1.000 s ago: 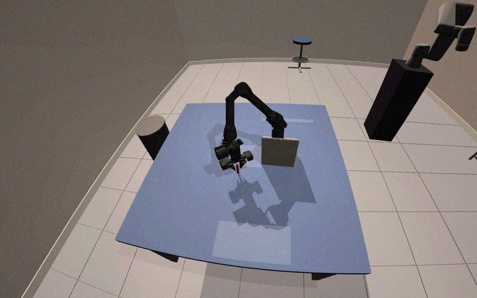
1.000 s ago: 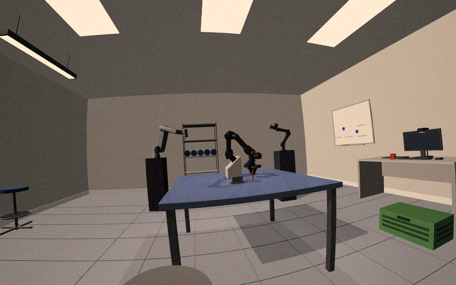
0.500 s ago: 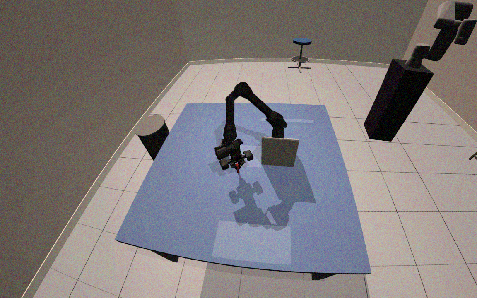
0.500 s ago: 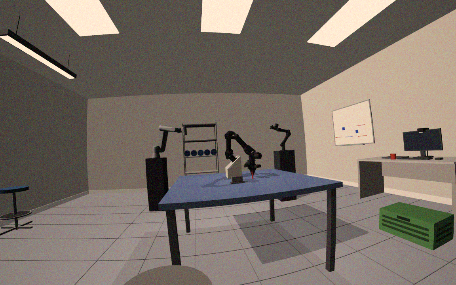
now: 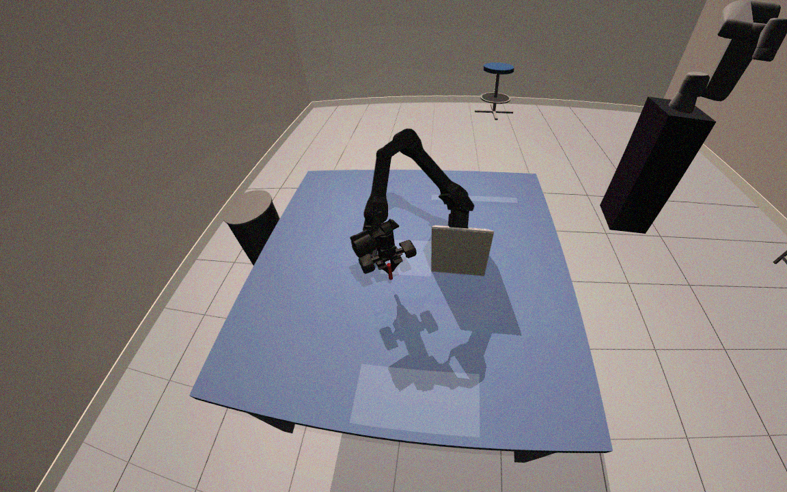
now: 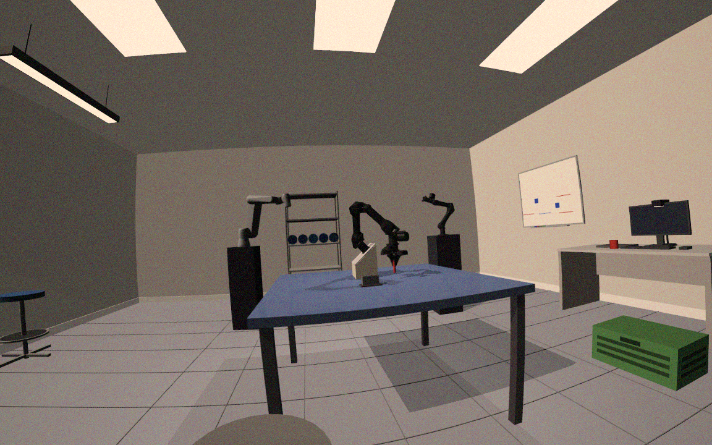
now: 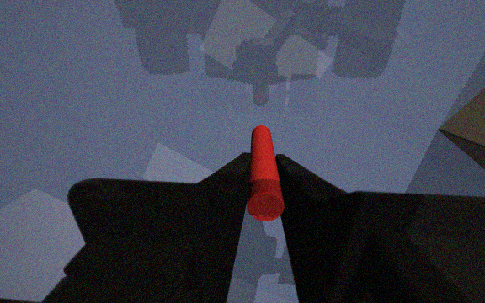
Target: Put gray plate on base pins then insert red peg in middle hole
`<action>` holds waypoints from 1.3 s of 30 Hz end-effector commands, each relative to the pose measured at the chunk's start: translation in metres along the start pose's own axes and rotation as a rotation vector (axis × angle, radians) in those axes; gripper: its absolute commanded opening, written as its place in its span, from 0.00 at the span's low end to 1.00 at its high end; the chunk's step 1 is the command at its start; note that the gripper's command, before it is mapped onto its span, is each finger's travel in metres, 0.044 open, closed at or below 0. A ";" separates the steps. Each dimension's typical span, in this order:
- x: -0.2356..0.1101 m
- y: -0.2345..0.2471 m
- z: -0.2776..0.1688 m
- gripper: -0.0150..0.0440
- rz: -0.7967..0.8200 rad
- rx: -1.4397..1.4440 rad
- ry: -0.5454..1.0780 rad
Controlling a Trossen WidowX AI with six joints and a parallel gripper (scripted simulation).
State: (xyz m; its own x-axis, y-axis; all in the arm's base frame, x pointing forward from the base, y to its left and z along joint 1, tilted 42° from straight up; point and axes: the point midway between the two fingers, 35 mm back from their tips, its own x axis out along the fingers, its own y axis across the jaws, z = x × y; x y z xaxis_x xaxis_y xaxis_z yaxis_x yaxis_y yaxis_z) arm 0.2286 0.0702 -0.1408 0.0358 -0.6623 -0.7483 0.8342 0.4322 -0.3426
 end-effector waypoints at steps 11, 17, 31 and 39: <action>-0.029 0.002 0.001 0.25 0.001 0.000 0.001; -0.031 0.006 0.012 0.25 0.008 0.000 0.005; -0.034 0.017 0.044 0.25 0.019 -0.003 0.029; -0.035 0.022 0.065 0.25 0.023 -0.003 0.031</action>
State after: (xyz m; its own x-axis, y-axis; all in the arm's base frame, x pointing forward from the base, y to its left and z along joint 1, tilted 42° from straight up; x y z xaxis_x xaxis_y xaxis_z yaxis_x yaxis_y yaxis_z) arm 0.2743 0.0658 -0.0904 0.0301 -0.6335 -0.7732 0.8313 0.4454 -0.3326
